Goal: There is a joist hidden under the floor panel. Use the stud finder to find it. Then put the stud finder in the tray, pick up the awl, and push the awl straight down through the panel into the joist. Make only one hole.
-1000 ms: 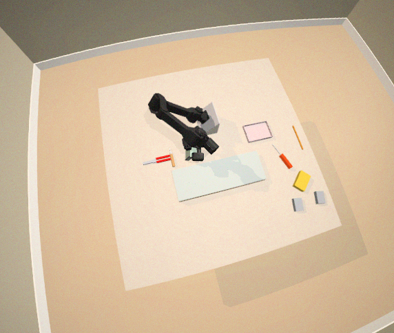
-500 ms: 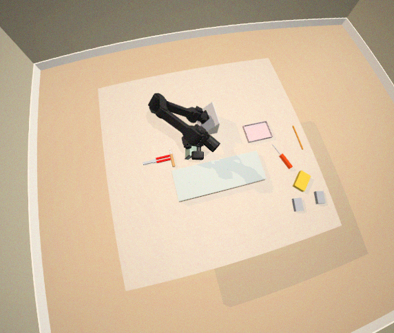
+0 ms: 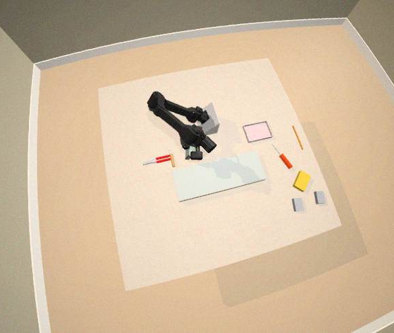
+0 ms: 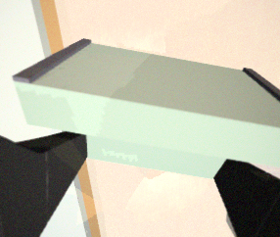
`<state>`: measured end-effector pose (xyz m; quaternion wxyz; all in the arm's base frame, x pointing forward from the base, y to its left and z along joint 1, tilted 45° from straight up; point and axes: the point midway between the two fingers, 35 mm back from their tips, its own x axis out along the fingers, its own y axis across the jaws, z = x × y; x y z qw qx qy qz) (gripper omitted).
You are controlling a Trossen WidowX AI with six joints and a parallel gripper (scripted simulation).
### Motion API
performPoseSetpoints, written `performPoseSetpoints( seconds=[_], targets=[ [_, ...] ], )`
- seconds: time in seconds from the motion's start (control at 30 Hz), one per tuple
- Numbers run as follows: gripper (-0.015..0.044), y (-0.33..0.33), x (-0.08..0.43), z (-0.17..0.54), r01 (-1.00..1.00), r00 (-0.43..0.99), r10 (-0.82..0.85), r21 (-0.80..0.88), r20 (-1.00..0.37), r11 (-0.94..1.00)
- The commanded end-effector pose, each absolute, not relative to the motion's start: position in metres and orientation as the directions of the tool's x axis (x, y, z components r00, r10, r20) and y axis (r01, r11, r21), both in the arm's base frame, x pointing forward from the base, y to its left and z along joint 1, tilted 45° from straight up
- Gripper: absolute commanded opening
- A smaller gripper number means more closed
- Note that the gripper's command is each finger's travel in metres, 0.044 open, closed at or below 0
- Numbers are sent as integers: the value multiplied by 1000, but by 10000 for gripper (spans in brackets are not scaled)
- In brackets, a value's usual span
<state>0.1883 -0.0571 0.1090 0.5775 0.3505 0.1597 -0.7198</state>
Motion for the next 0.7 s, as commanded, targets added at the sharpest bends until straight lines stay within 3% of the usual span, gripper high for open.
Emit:
performPoseSetpoints(
  seconds=[0.0,0.67],
  targets=[
    [0,-57,188,109,944,-75,-701,176,-709,-278],
    [0,-60,187,110,944,-48,-624,169,-780,-284]
  ],
)
